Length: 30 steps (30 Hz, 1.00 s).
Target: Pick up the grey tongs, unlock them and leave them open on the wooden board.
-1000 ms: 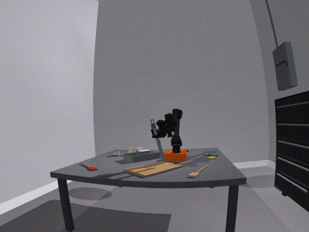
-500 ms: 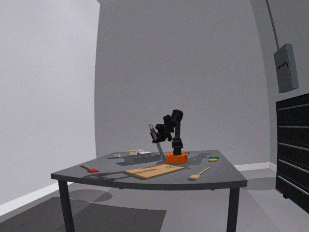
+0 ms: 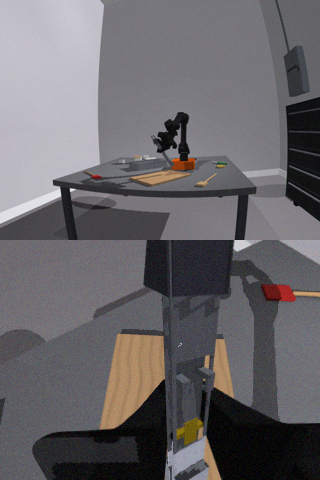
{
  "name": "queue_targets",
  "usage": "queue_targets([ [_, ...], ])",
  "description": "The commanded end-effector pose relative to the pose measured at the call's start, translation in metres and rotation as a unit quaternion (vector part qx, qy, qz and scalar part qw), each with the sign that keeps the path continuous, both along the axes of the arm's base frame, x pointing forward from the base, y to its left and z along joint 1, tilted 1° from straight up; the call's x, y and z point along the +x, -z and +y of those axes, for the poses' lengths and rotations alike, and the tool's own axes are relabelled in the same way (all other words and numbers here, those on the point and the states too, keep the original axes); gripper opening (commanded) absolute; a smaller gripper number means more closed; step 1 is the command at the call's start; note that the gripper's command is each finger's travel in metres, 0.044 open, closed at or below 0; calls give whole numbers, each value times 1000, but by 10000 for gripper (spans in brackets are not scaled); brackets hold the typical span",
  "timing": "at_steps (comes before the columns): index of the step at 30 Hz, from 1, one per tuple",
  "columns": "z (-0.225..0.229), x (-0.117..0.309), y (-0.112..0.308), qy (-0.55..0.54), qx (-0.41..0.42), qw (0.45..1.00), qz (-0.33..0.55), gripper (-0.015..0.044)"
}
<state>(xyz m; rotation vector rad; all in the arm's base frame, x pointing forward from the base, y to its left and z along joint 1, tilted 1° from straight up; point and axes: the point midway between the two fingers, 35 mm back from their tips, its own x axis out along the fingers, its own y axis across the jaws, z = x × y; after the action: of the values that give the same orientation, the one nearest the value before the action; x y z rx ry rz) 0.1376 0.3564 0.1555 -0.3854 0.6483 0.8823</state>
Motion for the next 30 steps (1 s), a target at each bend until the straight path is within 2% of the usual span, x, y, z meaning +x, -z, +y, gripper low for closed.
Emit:
queue_targets([
  [1,4,3,4,0,-28,999,23,-150],
  [30,4,10,37,13,-215,959,185,-150],
])
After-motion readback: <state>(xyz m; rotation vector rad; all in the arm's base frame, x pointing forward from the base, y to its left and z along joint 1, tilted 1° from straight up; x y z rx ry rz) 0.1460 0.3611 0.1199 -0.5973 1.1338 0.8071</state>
